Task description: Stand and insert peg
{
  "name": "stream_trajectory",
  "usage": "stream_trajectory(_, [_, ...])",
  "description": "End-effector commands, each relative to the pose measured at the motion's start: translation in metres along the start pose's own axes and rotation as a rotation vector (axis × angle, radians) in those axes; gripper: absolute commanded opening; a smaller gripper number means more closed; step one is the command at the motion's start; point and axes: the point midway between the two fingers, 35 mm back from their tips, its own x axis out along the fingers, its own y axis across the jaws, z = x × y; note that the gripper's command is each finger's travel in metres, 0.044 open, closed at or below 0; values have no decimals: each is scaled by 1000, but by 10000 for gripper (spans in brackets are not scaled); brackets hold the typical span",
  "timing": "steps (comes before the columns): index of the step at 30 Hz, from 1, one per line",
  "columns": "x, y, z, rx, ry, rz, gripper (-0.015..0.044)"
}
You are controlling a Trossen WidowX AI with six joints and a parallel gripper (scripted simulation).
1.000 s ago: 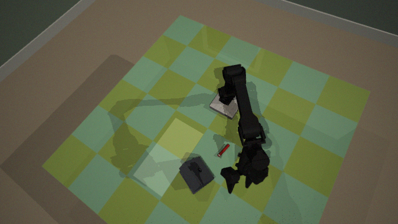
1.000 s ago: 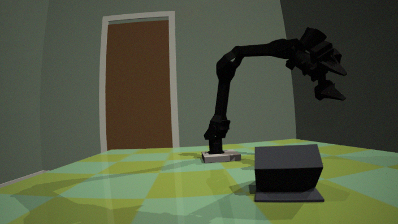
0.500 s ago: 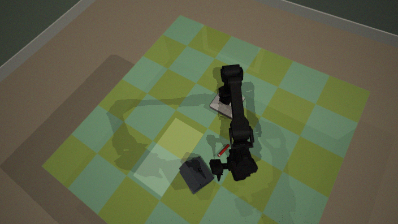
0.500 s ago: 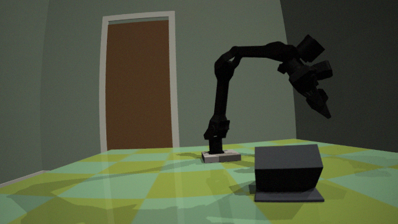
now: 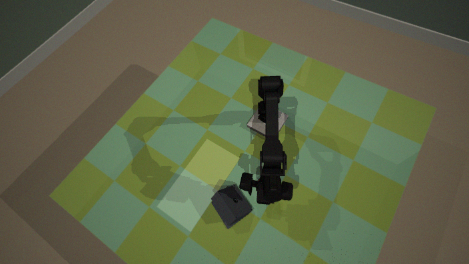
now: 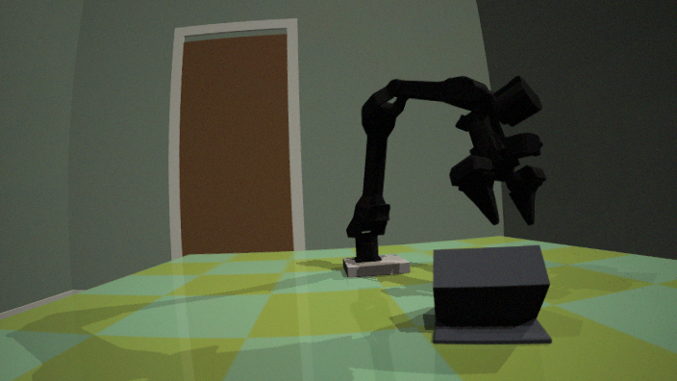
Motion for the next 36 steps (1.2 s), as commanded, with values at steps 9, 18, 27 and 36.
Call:
stream_trajectory(9, [11, -19, -51, 334, 219, 11, 440])
stream_trajectory(18, [13, -28, -82, 552, 357, -9, 440])
stream_trajectory(27, [18, -28, -84, 552, 357, -9, 440])
stream_trajectory(36, [33, -26, -87, 552, 357, -9, 440])
